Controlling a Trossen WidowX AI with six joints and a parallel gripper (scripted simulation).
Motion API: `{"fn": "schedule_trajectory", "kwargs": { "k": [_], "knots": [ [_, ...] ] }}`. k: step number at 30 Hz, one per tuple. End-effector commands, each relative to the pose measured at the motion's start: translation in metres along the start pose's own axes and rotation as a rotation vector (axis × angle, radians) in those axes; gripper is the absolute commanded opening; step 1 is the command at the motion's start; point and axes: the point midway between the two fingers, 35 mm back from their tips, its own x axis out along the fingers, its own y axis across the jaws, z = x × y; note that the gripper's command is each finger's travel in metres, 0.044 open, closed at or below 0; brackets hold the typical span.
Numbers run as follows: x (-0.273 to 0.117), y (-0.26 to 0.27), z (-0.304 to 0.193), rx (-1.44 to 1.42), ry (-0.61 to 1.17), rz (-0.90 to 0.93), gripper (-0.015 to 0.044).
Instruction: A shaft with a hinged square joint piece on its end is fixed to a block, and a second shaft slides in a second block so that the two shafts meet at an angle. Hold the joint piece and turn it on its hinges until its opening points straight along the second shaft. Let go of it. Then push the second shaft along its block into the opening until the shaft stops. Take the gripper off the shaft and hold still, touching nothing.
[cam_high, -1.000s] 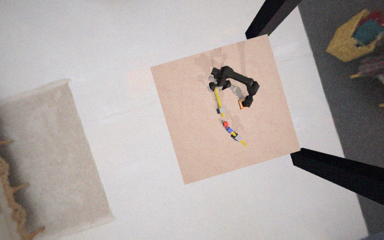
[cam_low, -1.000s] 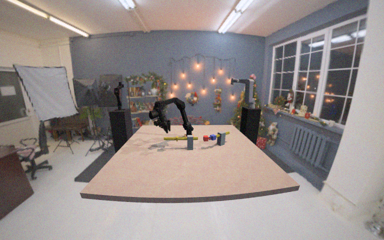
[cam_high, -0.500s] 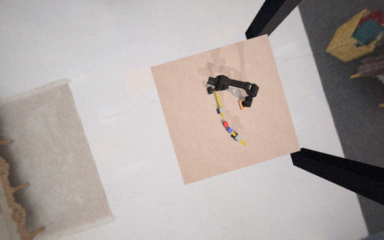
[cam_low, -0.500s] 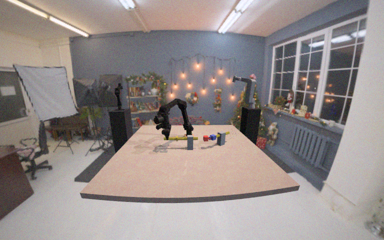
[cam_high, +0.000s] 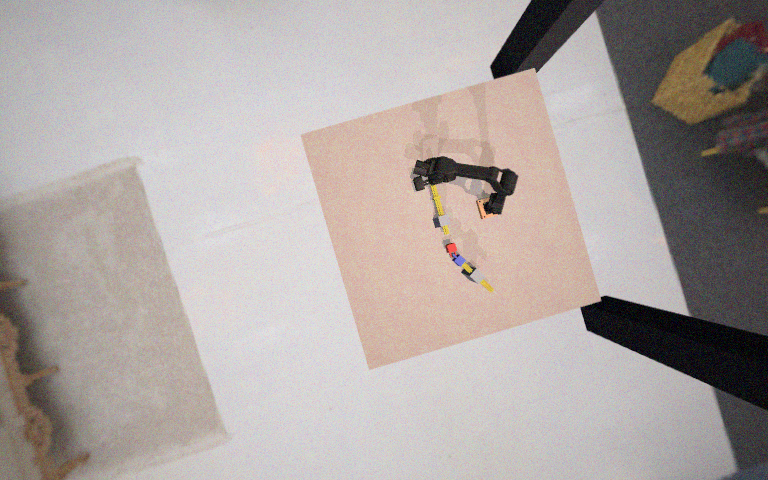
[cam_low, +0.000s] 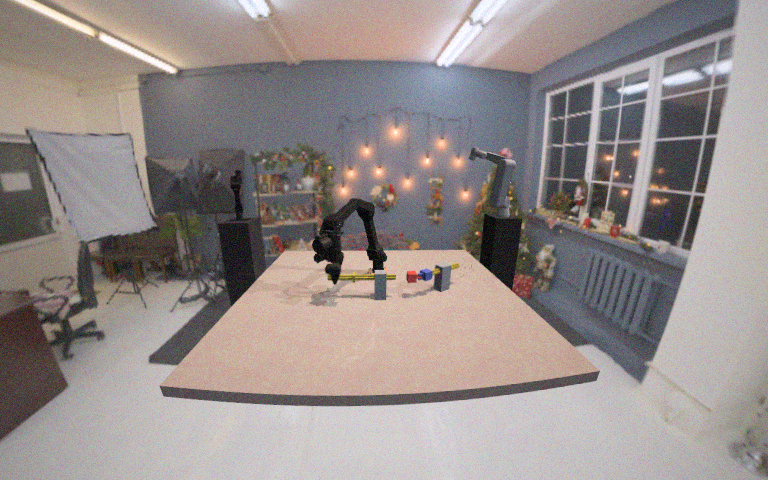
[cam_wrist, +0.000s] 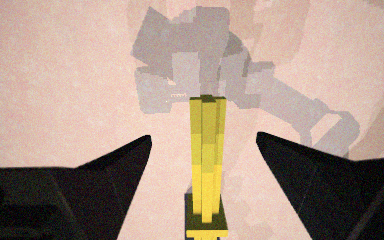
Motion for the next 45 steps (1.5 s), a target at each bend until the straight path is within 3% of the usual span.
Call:
{"fn": "schedule_trajectory", "kwargs": {
  "k": [1,13,26,38,40,45],
  "knots": [
    [0.008,-0.001,0.000,0.004,-0.003,-0.008,0.0440],
    [0.024,-0.001,0.000,0.005,-0.002,-0.008,0.0440],
    [0.024,-0.001,0.000,0.005,-0.002,-0.008,0.0102],
    [0.024,-0.001,0.000,0.005,-0.002,-0.008,0.0102],
    [0.024,-0.001,0.000,0.005,-0.002,-0.008,0.0069],
    [0.024,-0.001,0.000,0.005,-0.002,-0.008,0.0067]
  ]
}}
